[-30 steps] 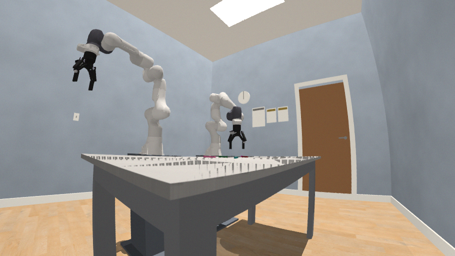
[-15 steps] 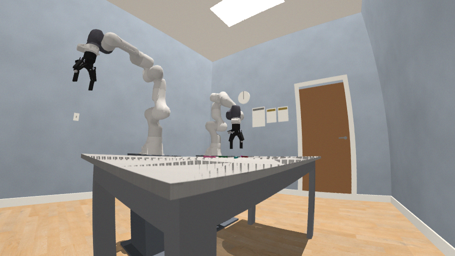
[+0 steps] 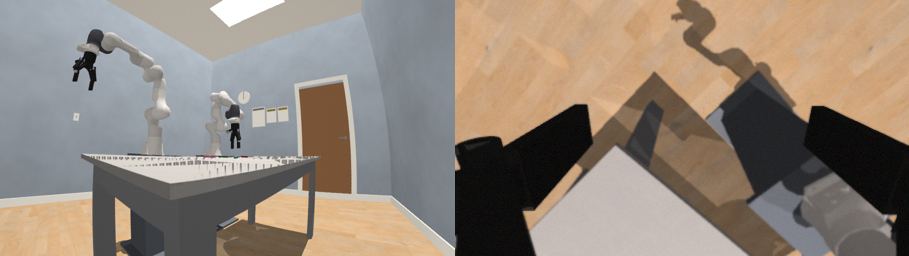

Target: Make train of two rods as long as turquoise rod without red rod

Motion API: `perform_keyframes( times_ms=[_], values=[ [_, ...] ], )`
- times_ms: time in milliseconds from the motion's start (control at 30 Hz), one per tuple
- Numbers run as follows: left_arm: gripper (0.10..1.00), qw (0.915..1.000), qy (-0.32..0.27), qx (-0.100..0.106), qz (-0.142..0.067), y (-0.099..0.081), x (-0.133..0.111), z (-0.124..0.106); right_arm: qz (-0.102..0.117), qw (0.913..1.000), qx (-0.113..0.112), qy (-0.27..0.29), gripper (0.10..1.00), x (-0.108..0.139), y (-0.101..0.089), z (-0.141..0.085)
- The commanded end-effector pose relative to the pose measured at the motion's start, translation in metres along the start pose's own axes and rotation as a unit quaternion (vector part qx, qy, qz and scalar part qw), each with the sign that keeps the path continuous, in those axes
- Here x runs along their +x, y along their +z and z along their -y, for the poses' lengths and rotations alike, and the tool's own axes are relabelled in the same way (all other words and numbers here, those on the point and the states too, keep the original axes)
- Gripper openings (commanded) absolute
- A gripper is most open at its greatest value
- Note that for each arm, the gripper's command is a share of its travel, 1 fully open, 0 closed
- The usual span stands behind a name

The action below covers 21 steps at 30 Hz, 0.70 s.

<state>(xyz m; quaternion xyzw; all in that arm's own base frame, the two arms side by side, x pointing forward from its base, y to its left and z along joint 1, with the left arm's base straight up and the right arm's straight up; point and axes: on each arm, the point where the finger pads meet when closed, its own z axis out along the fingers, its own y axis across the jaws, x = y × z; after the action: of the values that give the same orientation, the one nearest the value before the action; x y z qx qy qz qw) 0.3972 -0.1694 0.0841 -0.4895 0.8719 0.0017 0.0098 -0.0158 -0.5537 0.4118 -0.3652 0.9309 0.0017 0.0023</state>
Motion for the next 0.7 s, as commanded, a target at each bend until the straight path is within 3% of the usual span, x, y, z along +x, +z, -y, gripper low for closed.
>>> perform_keyframes(
  times_ms=[0, 300, 667],
  values=[
    [1.0, 0.9965, 0.083, -0.003, -0.008, 0.001, 0.004, 0.004, -0.003, 1.0, 0.001, -0.003, 1.0, 0.002, -0.001, -0.001],
    [1.0, 0.9892, 0.146, -0.002, -0.008, 0.0, 0.013, 0.014, -0.003, 1.0, 0.001, -0.003, 1.0, 0.002, -0.001, -0.001],
    [1.0, 0.9666, 0.256, -0.001, -0.009, 0.001, 0.031, 0.031, -0.003, 1.0, 0.001, -0.003, 1.0, 0.002, -0.001, -0.001]
  ],
)
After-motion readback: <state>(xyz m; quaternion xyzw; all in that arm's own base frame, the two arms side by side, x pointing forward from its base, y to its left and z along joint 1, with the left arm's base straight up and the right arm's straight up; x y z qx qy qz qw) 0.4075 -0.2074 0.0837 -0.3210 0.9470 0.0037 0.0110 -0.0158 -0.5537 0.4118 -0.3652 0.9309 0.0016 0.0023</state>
